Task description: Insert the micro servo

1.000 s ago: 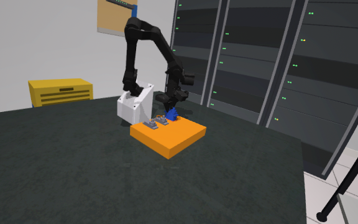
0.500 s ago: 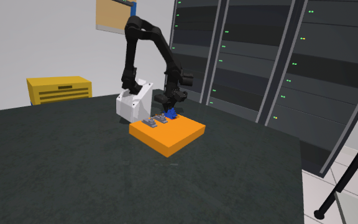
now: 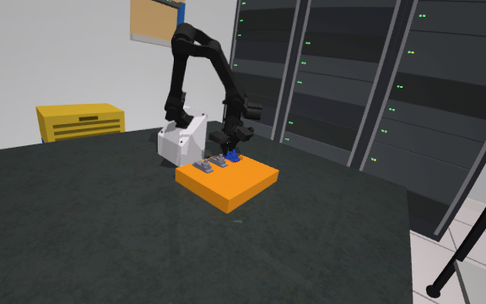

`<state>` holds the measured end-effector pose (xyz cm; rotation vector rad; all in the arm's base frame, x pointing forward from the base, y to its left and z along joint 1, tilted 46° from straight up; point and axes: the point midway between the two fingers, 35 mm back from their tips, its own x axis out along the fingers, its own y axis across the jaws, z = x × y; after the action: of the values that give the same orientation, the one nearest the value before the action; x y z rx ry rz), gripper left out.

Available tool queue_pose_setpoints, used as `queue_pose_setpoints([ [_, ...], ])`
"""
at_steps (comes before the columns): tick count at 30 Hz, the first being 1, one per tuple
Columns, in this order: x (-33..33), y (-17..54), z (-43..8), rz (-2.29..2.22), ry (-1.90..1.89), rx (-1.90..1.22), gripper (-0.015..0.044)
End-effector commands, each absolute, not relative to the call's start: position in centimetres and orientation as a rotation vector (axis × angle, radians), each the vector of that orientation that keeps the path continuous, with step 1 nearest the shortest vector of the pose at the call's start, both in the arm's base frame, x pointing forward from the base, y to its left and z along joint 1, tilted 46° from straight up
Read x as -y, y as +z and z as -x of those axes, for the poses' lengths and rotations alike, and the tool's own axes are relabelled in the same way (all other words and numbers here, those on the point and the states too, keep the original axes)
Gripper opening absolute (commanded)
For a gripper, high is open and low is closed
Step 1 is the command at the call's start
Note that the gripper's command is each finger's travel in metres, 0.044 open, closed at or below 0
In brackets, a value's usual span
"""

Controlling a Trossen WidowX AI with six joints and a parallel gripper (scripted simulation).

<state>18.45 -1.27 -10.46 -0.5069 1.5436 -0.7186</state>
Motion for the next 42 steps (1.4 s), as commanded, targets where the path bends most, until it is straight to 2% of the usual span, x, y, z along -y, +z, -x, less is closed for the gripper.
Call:
queue_pose_setpoints([
  [1, 1.6, -10.7, -18.5, 0.515, -0.718, -1.538, 0.0000],
  [7, 1.9, -11.0, -18.4, 0.515, -0.718, -1.538, 0.0000],
  [14, 1.6, -10.8, -18.3, 0.515, -0.718, -1.538, 0.0184],
  [31, -0.5, -7.9, -17.9, 0.514, -0.717, -1.539, 0.0187],
  [35, -0.9, -7.9, -19.6, 0.523, -0.719, -1.542, 0.0293],
  [40, -2.6, -6.4, -24.6, 0.517, -0.716, -1.539, 0.0424],
  [42, -3.2, -5.5, -26.7, 0.514, -0.716, -1.537, 0.0440],
])
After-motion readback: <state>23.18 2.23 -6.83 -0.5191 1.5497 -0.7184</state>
